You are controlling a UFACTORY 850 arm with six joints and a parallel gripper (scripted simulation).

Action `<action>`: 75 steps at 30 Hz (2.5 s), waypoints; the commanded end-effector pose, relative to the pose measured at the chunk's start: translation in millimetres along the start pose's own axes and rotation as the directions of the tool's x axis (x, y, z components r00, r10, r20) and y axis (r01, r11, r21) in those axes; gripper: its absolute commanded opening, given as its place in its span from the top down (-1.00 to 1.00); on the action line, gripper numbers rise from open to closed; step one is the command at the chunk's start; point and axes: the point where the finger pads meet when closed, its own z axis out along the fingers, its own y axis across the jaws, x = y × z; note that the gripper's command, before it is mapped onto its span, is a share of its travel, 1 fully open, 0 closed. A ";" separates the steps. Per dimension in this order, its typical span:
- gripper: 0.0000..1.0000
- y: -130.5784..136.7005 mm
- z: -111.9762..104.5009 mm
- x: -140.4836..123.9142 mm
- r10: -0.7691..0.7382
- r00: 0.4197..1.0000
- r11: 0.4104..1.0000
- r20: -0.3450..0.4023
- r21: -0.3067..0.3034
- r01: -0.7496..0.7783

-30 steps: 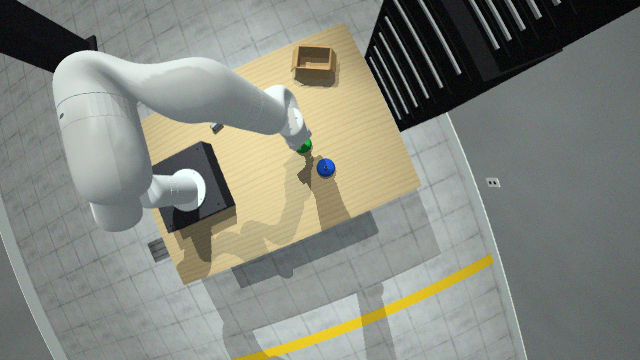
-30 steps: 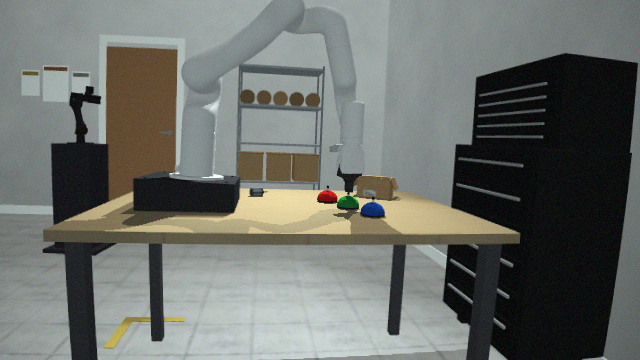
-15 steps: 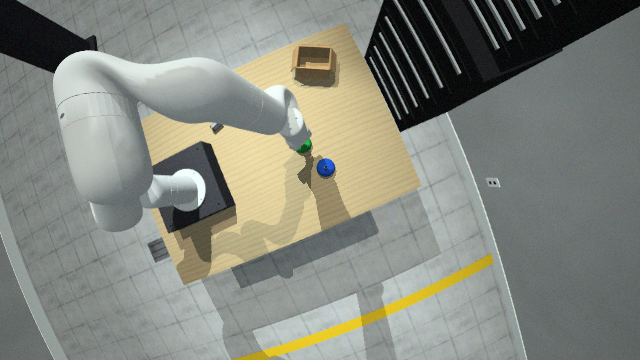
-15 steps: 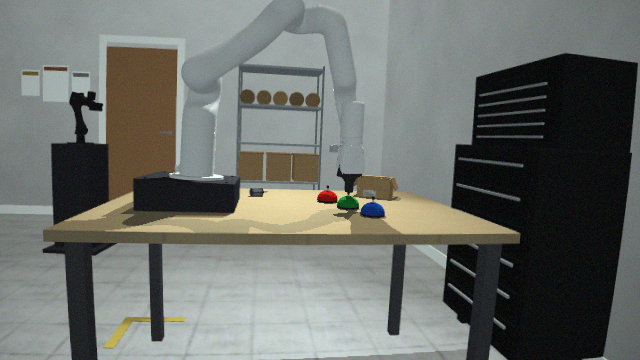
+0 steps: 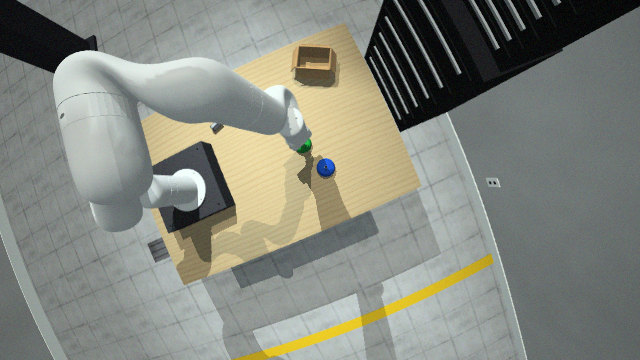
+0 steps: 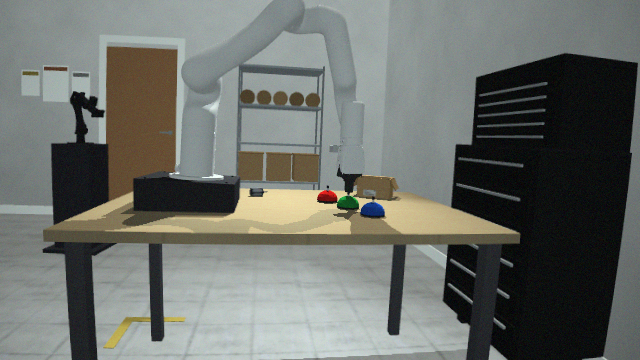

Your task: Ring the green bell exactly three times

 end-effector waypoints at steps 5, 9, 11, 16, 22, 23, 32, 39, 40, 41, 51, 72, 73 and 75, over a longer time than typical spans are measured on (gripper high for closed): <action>1.00 0.4 -0.4 -0.2 0.000 1.000 1.000 0.000 -0.001 0.000; 1.00 0.4 -0.8 -0.2 0.000 1.000 1.000 0.000 -0.001 0.000; 1.00 0.3 -1.1 -0.1 0.000 1.000 1.000 0.000 -0.001 0.000; 1.00 0.3 -1.6 -0.1 0.000 1.000 1.000 0.000 -0.001 0.000; 1.00 0.3 -2.9 -0.1 0.000 1.000 1.000 0.000 -0.001 0.000; 1.00 0.2 -3.2 -0.1 0.000 1.000 1.000 0.000 -0.001 0.000; 1.00 0.2 -4.9 -0.1 0.000 1.000 1.000 0.000 -0.001 0.000; 1.00 0.1 -6.4 -0.1 0.000 1.000 1.000 0.000 -0.001 0.000; 1.00 0.1 -6.6 -0.1 0.000 1.000 1.000 0.000 -0.001 0.000; 1.00 0.1 -6.7 -0.1 0.000 1.000 1.000 0.000 -0.001 0.000; 1.00 0.1 -7.6 -0.1 0.000 1.000 1.000 0.000 -0.001 0.000; 1.00 0.1 -7.9 -0.1 0.000 1.000 1.000 0.000 -0.001 0.000; 1.00 0.1 -7.9 -0.1 0.000 1.000 1.000 0.000 -0.001 0.000; 1.00 0.1 -8.5 -0.1 0.000 1.000 1.000 0.000 -0.001 0.000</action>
